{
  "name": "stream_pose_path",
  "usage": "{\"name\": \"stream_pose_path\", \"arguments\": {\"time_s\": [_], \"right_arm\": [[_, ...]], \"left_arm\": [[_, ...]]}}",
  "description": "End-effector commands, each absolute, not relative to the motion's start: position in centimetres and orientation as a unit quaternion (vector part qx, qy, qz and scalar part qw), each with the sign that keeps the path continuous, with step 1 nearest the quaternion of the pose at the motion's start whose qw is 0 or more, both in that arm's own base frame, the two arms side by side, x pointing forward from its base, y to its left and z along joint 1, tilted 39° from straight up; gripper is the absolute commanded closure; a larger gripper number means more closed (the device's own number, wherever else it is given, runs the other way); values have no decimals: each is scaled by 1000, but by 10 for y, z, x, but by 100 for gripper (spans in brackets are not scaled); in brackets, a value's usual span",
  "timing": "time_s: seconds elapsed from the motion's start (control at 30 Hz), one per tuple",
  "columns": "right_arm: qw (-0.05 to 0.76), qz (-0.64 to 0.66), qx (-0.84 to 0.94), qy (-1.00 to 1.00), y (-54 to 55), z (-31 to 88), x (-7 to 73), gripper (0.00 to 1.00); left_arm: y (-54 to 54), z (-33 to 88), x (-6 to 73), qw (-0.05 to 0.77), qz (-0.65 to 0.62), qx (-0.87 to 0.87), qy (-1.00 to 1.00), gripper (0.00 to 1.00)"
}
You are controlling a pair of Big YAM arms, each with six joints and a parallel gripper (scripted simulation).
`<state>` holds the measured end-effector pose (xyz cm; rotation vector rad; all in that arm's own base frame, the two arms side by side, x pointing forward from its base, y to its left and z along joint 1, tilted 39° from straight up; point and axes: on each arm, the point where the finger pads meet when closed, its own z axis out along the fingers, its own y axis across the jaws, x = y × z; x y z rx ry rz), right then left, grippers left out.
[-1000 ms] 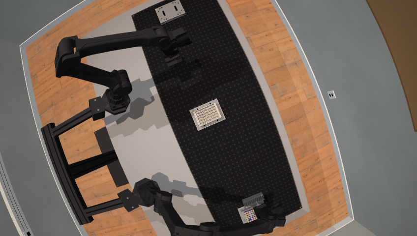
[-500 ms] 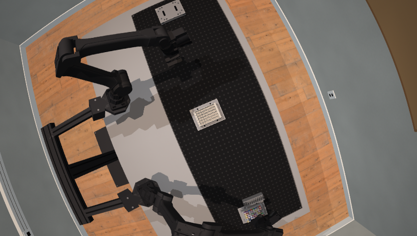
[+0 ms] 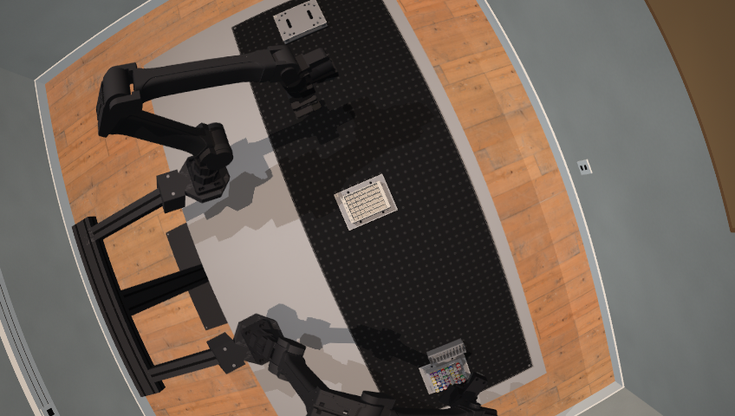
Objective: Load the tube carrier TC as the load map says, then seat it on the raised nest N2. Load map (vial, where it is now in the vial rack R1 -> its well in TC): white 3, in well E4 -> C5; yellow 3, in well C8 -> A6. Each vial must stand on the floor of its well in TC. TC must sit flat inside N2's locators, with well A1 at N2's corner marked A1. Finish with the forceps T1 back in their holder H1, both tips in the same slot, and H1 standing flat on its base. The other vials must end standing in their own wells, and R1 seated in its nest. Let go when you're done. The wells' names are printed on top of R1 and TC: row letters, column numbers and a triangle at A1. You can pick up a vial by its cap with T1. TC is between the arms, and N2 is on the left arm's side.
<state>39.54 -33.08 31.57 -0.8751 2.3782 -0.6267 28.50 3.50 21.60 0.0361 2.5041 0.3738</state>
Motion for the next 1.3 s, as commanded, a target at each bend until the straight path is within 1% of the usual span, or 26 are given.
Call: {"name": "stream_pose_path", "arguments": {"time_s": [0.0, 1.27], "right_arm": [[242, -231, -366, 869, -339, 306, 391, 92], [252, -235, -370, 863, -341, 322, 396, 92]], "left_arm": [[34, 229, 290, 313, 141, 19, 939, 0], [34, 229, 290, 313, 141, 19, 939, 0]]}}
